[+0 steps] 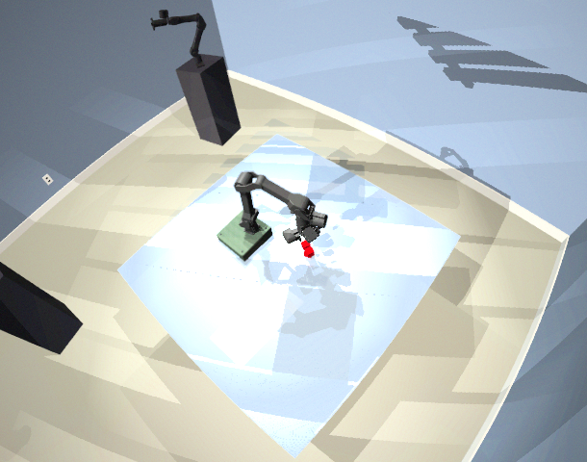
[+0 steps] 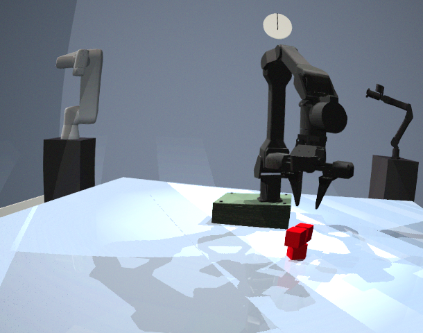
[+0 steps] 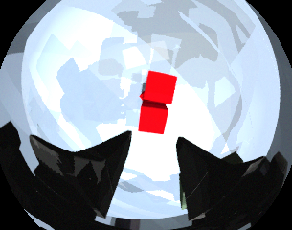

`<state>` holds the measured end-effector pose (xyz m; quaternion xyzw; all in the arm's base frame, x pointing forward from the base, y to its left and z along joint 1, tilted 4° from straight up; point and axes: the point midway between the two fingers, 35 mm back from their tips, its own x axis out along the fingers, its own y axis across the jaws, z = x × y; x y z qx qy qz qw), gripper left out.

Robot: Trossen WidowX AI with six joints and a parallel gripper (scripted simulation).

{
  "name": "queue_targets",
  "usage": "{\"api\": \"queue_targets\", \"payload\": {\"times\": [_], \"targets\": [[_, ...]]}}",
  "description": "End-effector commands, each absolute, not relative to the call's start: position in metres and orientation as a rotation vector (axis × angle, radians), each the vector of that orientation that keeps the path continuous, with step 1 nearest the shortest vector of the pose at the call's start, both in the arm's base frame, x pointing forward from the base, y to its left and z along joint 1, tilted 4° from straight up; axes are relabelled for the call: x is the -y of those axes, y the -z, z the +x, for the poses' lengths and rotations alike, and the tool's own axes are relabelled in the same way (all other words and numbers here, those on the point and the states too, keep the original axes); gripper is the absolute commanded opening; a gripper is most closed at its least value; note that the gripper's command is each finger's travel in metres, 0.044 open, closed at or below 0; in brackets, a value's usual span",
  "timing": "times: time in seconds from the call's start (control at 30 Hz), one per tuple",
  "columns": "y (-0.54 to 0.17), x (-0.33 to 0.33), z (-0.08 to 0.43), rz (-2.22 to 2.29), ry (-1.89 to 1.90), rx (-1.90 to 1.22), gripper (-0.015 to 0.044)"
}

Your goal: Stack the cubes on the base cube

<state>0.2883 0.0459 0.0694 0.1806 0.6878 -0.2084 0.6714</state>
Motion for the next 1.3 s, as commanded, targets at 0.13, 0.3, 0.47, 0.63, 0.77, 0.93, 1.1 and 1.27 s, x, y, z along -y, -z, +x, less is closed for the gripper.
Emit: {"api": "queue_targets", "payload": {"times": [0.13, 0.3, 0.47, 0.63, 0.77, 0.93, 1.1, 1.27], "targets": [[-0.081, -0.047, 0.29, 0.413, 0.471, -1.542, 0.0205], [-0.084, -0.047, 0.289, 0.409, 0.469, -1.545, 0.0284], [-0.089, -0.047, 0.289, 0.408, 0.468, -1.546, 0.04], [-0.093, -0.047, 0.289, 0.408, 0.468, -1.546, 0.04], [-0.09, -0.057, 0.289, 0.407, 0.468, -1.55, 0.04], [-0.09, -0.134, 0.286, 0.413, 0.462, -1.553, 0.04], [-0.09, -0.157, 0.281, 0.414, 0.46, -1.554, 0.04], [-0.09, -0.157, 0.281, 0.414, 0.46, -1.554, 0.04]]}}
